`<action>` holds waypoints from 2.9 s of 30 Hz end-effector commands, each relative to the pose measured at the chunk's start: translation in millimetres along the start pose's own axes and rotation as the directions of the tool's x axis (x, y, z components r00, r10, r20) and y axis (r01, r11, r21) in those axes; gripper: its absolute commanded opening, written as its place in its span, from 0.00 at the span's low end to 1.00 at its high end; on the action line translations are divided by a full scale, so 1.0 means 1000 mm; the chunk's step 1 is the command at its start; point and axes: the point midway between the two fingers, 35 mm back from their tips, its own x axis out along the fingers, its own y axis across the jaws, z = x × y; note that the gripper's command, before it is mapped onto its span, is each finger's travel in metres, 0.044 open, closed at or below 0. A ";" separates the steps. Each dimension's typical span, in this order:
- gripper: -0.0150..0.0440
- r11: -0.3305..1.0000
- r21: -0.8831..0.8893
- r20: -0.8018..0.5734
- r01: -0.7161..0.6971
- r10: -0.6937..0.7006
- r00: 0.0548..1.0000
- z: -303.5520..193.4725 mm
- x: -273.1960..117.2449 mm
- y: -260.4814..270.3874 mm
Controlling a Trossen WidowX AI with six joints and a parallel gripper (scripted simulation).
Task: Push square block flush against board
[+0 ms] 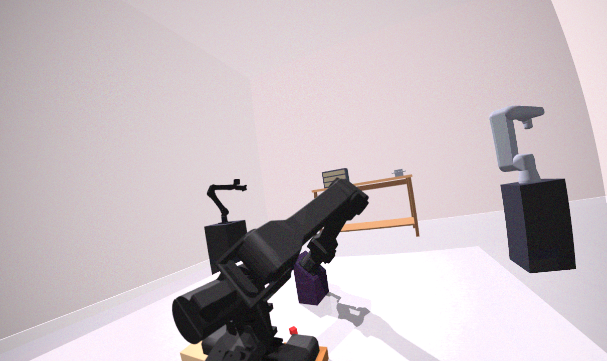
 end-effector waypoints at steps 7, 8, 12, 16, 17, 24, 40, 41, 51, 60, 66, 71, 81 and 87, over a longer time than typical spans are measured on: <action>0.25 0.988 -0.157 0.000 0.000 0.000 1.000 -0.009 -0.003 0.011; 0.25 0.982 -0.191 0.000 0.000 0.000 1.000 -0.011 -0.003 0.014; 0.25 0.946 -0.325 -0.001 -0.001 0.000 1.000 -0.019 -0.004 0.022; 0.25 0.892 -0.452 -0.001 -0.001 0.001 1.000 -0.027 -0.004 0.031; 0.25 0.876 -0.483 -0.002 -0.002 0.001 1.000 -0.029 -0.004 0.033; 0.25 0.734 -0.679 -0.003 -0.004 0.002 1.000 -0.045 -0.005 0.046; 0.25 0.268 -0.963 -0.006 -0.008 0.007 1.000 -0.085 -0.005 0.072; 0.25 0.234 -0.972 -0.006 -0.008 0.007 1.000 -0.088 -0.005 0.073; 0.25 -0.023 -1.000 -0.008 -0.007 0.010 1.000 -0.107 -0.005 0.082; 0.25 -0.023 -1.000 -0.007 -0.007 0.013 1.000 -0.108 0.047 0.084; 0.25 -0.023 -1.000 -0.007 -0.007 0.013 1.000 -0.108 0.050 0.084; 0.25 -0.023 -1.000 -0.007 -0.007 0.012 1.000 -0.107 0.050 0.080; 0.25 -0.023 -1.000 -0.008 -0.008 0.008 1.000 -0.105 0.051 0.066; 0.25 -0.023 -1.000 -0.008 -0.008 0.007 1.000 -0.104 0.051 0.057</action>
